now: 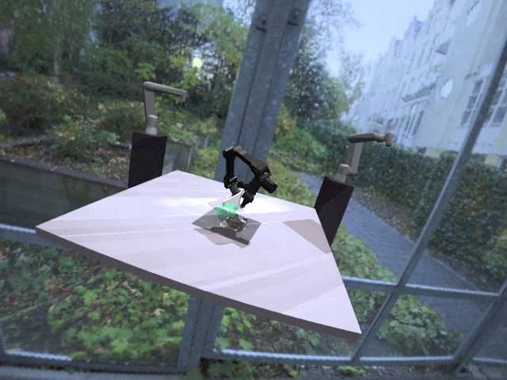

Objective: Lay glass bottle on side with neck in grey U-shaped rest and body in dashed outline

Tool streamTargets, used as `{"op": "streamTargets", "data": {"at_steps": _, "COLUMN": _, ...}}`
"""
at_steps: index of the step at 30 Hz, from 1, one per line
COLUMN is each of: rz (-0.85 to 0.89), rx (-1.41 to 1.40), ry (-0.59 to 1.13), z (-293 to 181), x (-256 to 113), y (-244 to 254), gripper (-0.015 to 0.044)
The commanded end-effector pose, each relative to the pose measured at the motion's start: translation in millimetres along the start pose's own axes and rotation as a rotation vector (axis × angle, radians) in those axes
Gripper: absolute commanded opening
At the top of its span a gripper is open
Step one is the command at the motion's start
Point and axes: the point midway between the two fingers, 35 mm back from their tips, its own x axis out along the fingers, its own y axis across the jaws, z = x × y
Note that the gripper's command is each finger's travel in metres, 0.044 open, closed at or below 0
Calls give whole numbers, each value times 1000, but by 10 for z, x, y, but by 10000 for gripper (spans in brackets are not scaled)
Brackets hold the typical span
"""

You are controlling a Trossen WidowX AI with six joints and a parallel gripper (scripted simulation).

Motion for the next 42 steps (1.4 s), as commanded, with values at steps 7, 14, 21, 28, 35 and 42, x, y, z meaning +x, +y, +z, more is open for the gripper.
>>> {"op": "streamTargets", "data": {"at_steps": 7, "rz": 1, "rx": 0, "ry": 1, "z": -158, "x": 64, "y": 26, "gripper": 116}}
{"op": "streamTargets", "data": {"at_steps": 14, "rz": 2, "rx": -1, "ry": 1, "z": -240, "x": 100, "y": 36, "gripper": 116}}
{"op": "streamTargets", "data": {"at_steps": 21, "rz": 3, "rx": 0, "ry": 3, "z": -321, "x": 141, "y": 45, "gripper": 116}}
{"op": "streamTargets", "data": {"at_steps": 28, "rz": 4, "rx": 2, "ry": 5, "z": -399, "x": 187, "y": 55, "gripper": 116}}
{"op": "streamTargets", "data": {"at_steps": 35, "rz": 5, "rx": 4, "ry": 7, "z": -435, "x": 210, "y": 60, "gripper": 116}}
{"op": "streamTargets", "data": {"at_steps": 42, "rz": 5, "rx": 6, "ry": 9, "z": -472, "x": 236, "y": 65, "gripper": 116}}
